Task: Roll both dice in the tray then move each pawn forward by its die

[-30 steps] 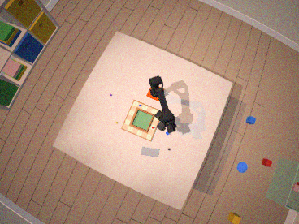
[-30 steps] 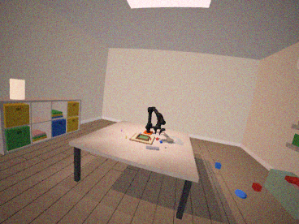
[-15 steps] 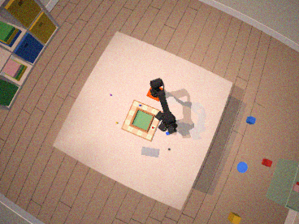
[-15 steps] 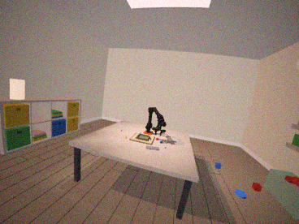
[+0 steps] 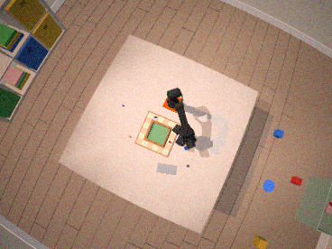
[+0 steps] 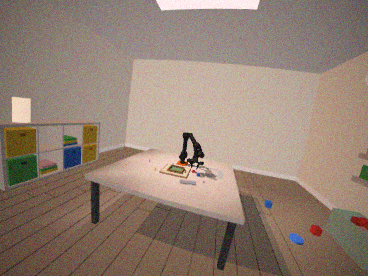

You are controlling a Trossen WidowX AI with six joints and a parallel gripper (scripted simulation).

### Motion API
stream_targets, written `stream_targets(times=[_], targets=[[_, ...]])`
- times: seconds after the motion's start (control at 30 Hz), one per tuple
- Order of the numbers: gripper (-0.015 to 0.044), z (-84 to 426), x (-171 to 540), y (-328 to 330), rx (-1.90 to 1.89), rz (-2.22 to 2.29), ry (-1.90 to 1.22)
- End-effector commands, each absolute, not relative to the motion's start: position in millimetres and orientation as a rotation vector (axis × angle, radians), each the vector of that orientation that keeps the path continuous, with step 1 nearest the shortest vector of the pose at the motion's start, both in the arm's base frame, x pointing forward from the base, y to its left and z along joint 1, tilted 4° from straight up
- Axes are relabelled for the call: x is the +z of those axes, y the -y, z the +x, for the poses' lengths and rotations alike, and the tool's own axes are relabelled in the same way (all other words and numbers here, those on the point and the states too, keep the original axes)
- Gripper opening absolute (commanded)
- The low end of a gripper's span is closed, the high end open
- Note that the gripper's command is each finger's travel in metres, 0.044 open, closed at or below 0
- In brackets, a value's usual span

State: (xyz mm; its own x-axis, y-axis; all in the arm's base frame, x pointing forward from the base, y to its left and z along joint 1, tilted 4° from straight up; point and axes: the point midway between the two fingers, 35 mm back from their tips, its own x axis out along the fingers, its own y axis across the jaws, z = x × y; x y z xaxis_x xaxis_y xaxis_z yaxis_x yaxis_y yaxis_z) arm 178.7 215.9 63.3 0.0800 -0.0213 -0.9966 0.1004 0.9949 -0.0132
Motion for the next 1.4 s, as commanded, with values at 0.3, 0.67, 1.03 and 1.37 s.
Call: stream_targets(times=[0.3,0.67,1.03,1.37], targets=[[0.0275,177.9,37.9,-213.9,-0.096,0.054,-1.501],[0.017,178.0,30.8,-213.3,-0.096,0.054,-1.501],[0.0,178.0,32.5,-213.8,-0.095,0.053,-1.502],[0.0,176.7,77.6,-221.4,-0.091,0.05,-1.503]])
